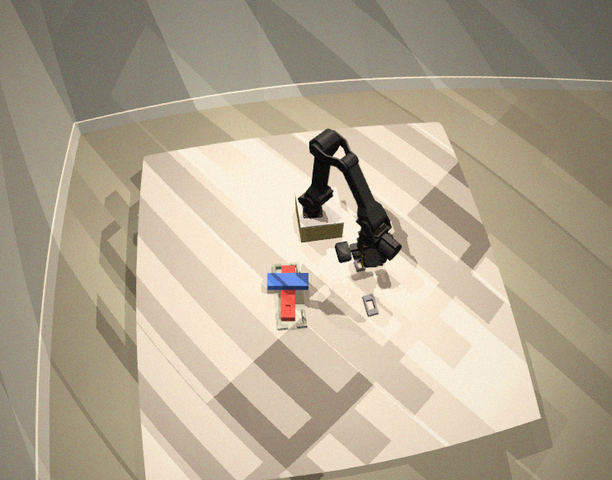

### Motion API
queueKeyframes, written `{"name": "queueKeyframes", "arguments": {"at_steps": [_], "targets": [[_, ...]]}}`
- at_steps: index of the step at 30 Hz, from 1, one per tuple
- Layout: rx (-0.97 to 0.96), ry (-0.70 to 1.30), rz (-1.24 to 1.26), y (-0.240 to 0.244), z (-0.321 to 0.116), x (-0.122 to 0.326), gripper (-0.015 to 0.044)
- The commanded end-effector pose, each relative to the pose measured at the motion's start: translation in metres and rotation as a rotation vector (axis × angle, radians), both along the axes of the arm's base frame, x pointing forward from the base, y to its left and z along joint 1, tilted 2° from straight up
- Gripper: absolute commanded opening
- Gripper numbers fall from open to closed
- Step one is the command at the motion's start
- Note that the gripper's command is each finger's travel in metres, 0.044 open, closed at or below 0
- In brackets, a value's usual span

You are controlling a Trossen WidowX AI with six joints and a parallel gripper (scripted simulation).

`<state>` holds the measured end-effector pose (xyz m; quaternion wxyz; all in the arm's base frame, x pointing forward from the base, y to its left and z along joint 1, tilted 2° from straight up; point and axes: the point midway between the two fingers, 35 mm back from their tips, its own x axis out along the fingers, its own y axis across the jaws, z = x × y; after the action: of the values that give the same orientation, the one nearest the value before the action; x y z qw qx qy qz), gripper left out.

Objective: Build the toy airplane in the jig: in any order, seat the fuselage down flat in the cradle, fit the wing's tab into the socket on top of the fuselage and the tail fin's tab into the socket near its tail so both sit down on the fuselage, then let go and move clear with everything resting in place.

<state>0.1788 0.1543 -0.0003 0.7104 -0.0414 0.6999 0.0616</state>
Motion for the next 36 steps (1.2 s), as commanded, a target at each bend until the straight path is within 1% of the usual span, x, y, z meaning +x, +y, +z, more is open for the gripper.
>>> {"name": "queueKeyframes", "arguments": {"at_steps": [1, 26, 30, 36], "targets": [[0.007, -0.006, 0.001, 0.002, 0.013, 0.002, 0.0000], [0.008, -0.009, 0.000, -0.007, 0.091, -0.006, 0.0000], [0.008, -0.009, -0.001, -0.008, 0.093, -0.005, 0.0000], [0.007, -0.010, -0.013, -0.014, 0.091, 0.007, 0.0000]]}}
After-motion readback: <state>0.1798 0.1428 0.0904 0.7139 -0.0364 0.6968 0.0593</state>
